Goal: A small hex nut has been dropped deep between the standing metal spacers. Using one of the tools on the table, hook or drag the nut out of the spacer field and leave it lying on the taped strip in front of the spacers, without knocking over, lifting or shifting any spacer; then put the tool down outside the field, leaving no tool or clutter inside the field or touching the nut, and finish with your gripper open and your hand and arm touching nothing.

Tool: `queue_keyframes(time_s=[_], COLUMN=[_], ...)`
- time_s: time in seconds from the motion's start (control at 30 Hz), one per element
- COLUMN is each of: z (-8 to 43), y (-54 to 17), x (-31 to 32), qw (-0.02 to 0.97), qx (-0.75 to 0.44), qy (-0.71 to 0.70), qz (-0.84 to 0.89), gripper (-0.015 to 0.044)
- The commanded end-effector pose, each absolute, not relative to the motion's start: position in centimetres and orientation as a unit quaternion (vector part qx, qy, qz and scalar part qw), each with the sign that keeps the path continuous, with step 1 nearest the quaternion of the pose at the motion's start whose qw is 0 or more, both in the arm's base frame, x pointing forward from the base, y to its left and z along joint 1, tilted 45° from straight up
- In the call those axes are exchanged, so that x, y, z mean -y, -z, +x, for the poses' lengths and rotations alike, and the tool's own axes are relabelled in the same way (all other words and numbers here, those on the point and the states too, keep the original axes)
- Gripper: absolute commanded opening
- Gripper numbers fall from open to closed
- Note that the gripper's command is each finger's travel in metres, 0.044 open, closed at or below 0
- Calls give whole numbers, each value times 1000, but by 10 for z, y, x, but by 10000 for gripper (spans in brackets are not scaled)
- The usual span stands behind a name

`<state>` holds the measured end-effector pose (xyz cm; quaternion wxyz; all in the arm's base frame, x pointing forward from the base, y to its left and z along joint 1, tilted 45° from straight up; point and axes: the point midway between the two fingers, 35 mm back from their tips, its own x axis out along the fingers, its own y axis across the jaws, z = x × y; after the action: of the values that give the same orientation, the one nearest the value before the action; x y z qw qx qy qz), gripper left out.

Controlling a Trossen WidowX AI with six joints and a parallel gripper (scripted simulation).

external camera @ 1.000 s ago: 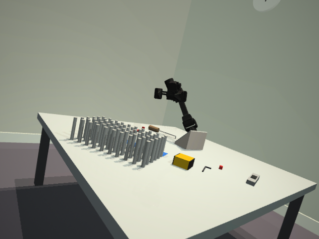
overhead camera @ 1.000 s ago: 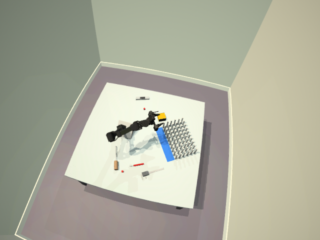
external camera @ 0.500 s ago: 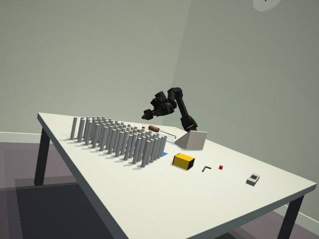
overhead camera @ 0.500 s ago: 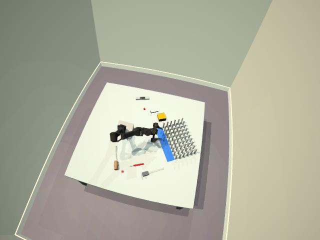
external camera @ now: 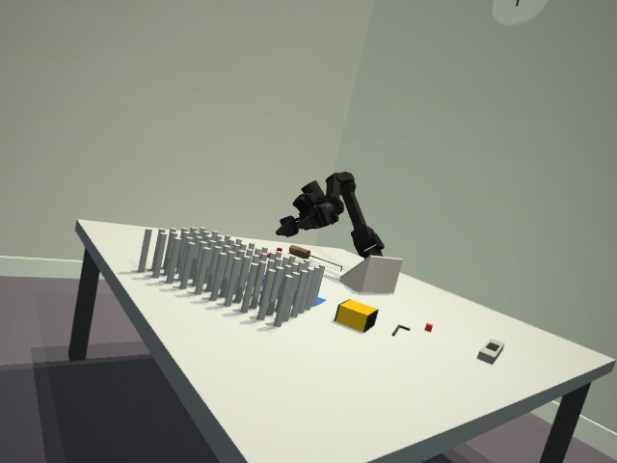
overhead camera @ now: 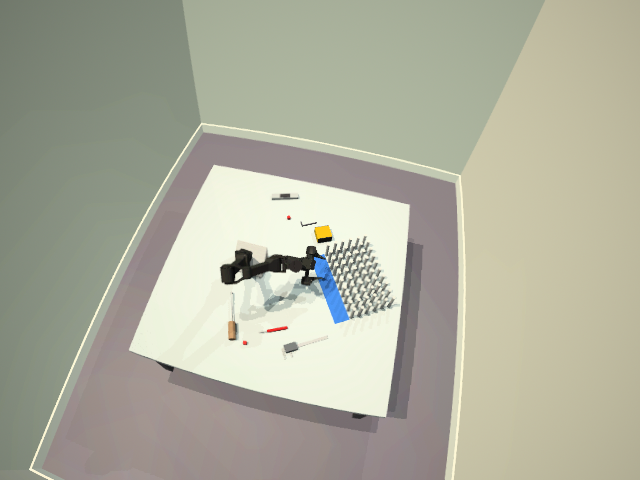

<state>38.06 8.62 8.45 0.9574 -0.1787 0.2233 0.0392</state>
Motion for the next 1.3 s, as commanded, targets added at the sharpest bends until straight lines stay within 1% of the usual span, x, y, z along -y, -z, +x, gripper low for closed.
queue_keyframes(time_s=[0.0, 0.53, 0.63, 0.73, 0.87, 1.07, 1.27], z=[380, 380, 386, 392, 387, 366, 334], y=[-82, -82, -89, -105, -130, -153, -178], x=[-85, -85, -64, -19, 41, 99, 148], qw=[957, 957, 943, 900, 820, 709, 589], qx=[-226, -226, -241, -281, -347, -431, -513], qy=[-36, -36, -16, 17, 44, 44, 16], qz=[-177, -177, -231, -334, -454, -556, -625], gripper=[440, 440, 440, 440, 440, 440, 440])
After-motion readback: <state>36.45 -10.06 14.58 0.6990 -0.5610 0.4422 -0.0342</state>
